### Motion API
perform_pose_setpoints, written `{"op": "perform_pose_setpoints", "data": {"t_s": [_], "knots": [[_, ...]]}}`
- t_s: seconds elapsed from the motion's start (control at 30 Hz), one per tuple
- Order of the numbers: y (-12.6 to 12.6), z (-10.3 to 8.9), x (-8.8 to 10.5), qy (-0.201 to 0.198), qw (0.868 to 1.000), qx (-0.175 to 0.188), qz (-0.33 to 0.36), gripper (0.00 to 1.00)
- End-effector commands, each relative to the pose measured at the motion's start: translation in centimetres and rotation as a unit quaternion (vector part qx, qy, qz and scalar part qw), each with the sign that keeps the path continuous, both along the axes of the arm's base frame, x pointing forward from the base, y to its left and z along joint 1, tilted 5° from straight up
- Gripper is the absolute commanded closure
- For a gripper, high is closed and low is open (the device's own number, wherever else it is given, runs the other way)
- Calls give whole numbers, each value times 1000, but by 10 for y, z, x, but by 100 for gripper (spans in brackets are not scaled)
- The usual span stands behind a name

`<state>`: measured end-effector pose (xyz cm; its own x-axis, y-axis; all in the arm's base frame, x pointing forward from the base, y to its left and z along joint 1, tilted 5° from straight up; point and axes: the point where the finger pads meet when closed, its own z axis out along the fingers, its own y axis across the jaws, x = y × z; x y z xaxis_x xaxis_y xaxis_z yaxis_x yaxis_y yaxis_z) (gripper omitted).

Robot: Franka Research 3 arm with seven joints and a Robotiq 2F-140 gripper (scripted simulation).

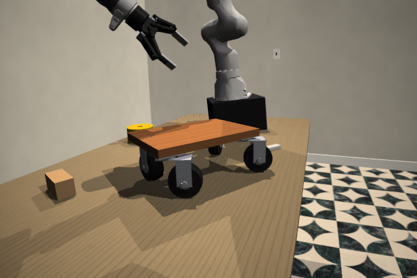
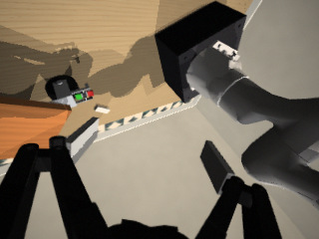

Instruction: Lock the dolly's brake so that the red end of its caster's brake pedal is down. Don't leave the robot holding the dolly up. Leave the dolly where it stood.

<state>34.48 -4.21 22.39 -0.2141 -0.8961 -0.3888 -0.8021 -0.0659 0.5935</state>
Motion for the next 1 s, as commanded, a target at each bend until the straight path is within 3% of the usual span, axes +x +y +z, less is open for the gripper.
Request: {"op": "perform_pose_setpoints", "data": {"t_s": [0.0, 0.53, 0.57, 0.67, 0.8, 0.97], "knots": [[0, 0, 0, 0, 1000, 0, 0, 0], [0, 0, 0, 0, 1000, 0, 0, 0], [0, 0, 0, 0, 1000, 0, 0, 100], [10, -7, 2, -12, 1000, -13, 7, 100], [53, -40, 9, -75, 994, -72, 40, 100], [68, -51, 10, -100, 989, -92, 52, 100]]}}
